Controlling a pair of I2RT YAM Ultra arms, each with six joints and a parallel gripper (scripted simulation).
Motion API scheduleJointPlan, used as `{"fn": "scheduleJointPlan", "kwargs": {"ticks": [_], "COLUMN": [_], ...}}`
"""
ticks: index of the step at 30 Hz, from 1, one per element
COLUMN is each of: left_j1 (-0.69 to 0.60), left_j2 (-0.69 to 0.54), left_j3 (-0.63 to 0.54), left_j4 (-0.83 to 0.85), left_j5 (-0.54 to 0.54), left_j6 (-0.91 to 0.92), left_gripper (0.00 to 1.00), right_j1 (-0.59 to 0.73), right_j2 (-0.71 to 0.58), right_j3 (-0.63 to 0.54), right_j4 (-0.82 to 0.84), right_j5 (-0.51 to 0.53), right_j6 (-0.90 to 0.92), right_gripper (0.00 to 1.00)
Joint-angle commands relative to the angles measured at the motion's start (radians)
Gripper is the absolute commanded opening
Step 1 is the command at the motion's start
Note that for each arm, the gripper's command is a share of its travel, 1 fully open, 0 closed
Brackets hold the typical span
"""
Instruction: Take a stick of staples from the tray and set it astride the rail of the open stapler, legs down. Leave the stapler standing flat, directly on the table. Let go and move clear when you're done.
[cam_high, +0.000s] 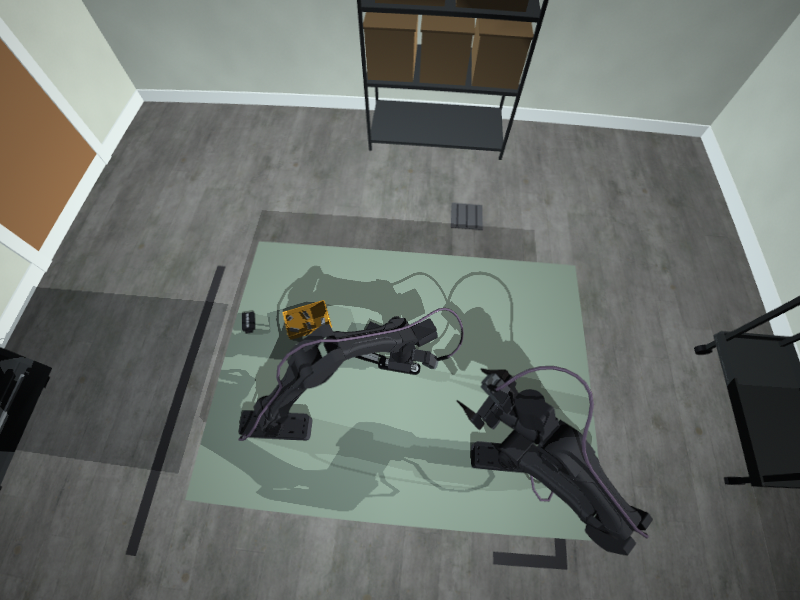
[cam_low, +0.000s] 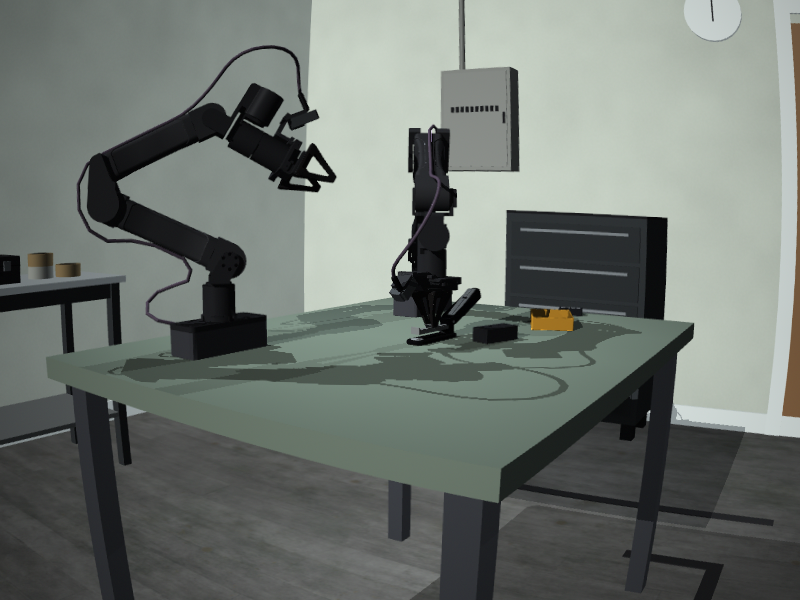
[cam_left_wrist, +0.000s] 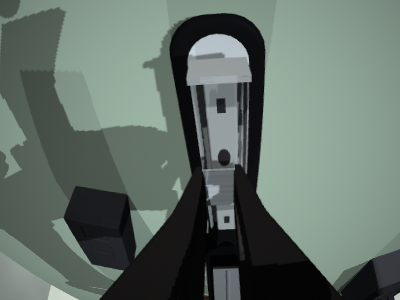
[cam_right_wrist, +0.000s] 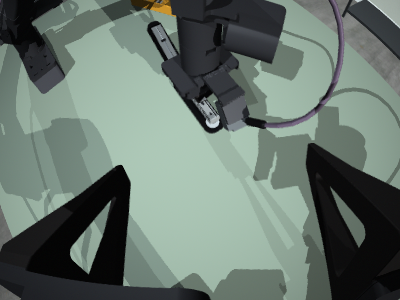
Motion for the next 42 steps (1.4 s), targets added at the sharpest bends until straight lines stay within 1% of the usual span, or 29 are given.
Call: {"fn": "scheduleJointPlan", "kwargs": {"ticks": [1, 4, 7, 11, 16, 23, 27, 42], "left_j1": [0.011, 0.003, -0.002, 0.009, 0.001, 0.001, -0.003, -0.016], "left_j2": [0.006, -0.007, 0.008, 0.015, -0.004, -0.004, -0.011, 0.006], "left_j3": [0.023, -0.009, 0.02, 0.029, -0.018, -0.018, 0.007, -0.019], "left_j4": [-0.015, 0.015, 0.003, -0.004, 0.027, 0.027, -0.002, 0.038], "left_j5": [0.017, 0.017, 0.017, 0.017, 0.017, 0.017, 0.001, 0.014], "left_j6": [0.008, 0.001, -0.01, 0.006, -0.006, -0.006, -0.012, -0.025], "left_gripper": [0.06, 0.06, 0.06, 0.06, 0.06, 0.06, 0.06, 0.06], "right_j1": [-0.007, -0.007, -0.007, -0.007, -0.007, -0.007, -0.007, -0.007], "right_j2": [-0.019, -0.019, -0.019, -0.019, -0.019, -0.019, -0.019, -0.019], "right_j3": [0.004, 0.004, 0.004, 0.004, 0.004, 0.004, 0.004, 0.004], "right_j4": [0.004, 0.004, 0.004, 0.004, 0.004, 0.004, 0.004, 0.004], "right_j5": [-0.005, -0.005, -0.005, -0.005, -0.005, -0.005, -0.005, -0.005], "right_j6": [-0.002, -0.002, -0.002, -0.002, -0.002, -0.002, -0.002, -0.002], "right_gripper": [1.0, 1.0, 1.0, 1.0, 1.0, 1.0, 1.0, 1.0]}}
